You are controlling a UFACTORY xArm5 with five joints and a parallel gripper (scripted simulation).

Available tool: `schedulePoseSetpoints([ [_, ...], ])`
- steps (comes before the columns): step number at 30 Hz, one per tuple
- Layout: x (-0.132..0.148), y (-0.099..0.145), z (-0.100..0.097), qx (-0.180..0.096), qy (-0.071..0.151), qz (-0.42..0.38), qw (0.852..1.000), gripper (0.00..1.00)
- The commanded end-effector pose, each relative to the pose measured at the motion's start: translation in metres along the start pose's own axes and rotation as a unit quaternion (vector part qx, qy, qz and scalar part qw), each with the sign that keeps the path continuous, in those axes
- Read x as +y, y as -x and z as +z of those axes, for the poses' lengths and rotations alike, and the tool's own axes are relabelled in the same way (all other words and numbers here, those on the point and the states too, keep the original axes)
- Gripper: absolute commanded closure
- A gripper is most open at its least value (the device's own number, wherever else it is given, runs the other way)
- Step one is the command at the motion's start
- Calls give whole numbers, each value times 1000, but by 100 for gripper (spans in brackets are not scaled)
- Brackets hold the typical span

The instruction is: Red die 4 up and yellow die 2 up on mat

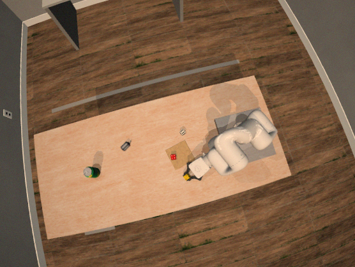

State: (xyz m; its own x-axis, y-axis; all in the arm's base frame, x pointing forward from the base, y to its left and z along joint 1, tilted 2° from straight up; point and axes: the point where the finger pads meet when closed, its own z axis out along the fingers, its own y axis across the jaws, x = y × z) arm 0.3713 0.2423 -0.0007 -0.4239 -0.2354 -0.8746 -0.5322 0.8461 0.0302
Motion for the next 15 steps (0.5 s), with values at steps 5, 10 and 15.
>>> schedulePoseSetpoints([
  [5,0,1,0,-1,0,0,1000,73],
  [10,0,1,0,-1,0,0,1000,73],
  [15,0,1,0,-1,0,0,1000,69],
])
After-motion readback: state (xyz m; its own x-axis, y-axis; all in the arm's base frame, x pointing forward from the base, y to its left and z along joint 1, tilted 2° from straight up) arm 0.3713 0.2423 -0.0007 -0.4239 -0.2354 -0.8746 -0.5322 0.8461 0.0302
